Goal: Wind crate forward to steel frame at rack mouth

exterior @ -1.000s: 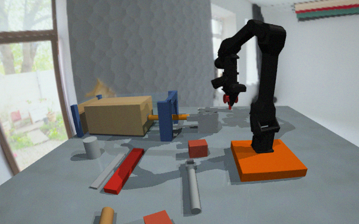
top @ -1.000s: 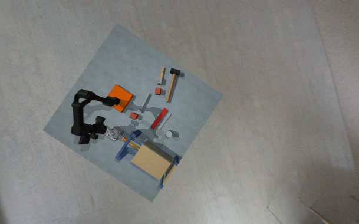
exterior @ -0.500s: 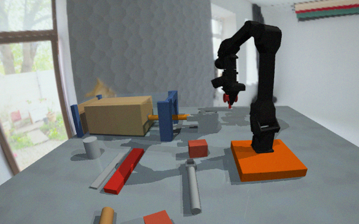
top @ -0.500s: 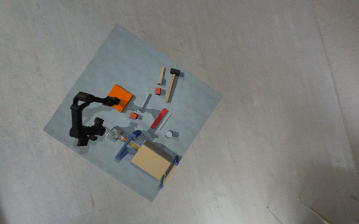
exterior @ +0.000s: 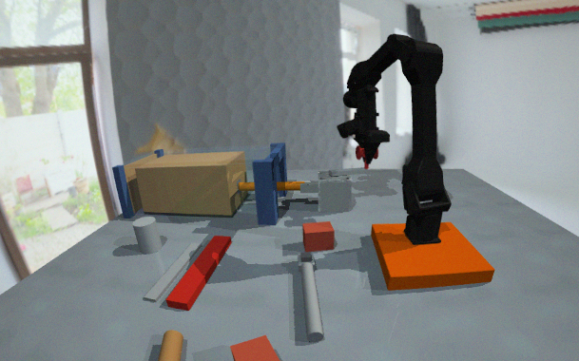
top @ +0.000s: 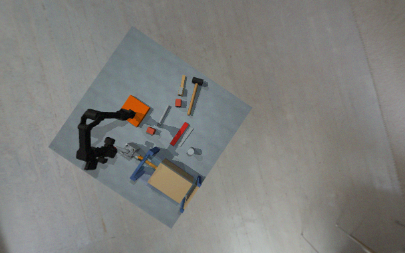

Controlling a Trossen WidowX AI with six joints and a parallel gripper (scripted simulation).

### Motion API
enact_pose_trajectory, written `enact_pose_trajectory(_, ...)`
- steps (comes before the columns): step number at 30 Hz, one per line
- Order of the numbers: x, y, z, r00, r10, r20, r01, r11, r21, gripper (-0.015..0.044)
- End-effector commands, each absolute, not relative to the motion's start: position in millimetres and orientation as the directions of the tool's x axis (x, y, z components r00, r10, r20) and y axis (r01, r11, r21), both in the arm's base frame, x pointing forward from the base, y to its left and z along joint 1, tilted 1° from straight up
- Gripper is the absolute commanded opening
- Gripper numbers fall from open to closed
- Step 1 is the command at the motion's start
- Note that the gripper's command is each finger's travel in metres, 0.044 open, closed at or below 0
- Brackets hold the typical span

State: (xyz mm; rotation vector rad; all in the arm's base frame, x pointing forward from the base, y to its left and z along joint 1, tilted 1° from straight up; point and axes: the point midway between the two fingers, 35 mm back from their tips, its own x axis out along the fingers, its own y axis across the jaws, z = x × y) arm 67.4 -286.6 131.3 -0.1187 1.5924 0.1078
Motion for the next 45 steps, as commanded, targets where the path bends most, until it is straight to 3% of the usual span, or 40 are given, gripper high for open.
enact_pose_trajectory(1,75,-303,130,-0.009,-0.032,-0.999,-0.15,0.988,-0.031,0.0)
enact_pose_trajectory(45,117,-348,132,-0.006,-0.036,-0.999,-0.15,0.988,-0.034,0.0)
